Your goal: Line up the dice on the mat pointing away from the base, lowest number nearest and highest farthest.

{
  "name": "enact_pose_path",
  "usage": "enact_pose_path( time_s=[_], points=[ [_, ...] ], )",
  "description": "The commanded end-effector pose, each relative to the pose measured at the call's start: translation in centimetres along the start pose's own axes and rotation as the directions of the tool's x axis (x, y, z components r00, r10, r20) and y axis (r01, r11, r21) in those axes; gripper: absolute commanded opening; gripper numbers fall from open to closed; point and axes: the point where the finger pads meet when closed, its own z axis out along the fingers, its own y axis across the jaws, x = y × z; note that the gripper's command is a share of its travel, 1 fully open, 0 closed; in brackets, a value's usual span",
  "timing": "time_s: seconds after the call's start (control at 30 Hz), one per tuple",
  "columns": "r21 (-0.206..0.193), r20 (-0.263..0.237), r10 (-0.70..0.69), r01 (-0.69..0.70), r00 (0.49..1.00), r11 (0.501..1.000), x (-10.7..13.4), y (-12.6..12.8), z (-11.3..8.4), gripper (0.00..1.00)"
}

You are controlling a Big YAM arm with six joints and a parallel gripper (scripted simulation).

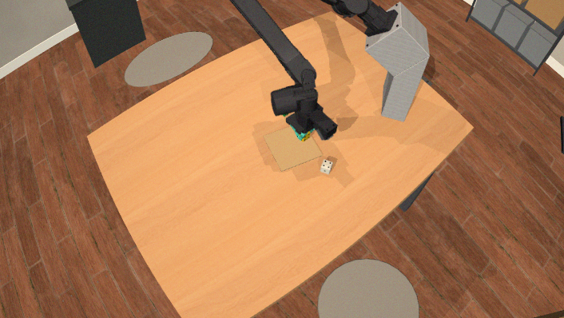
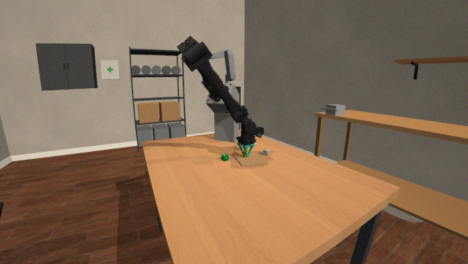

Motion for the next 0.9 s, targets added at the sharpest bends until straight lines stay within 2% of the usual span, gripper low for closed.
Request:
enact_pose_path(
  time_s=[0.0,0.87],
  points=[
    [-0.006,0.011,-0.023,0.023,1.000,1.000,-0.56,0.96,-0.28,0.26],
    [-0.008,0.012,-0.025,0.025,1.000,1.000,-0.63,1.16,-0.28,0.26]
  ],
)
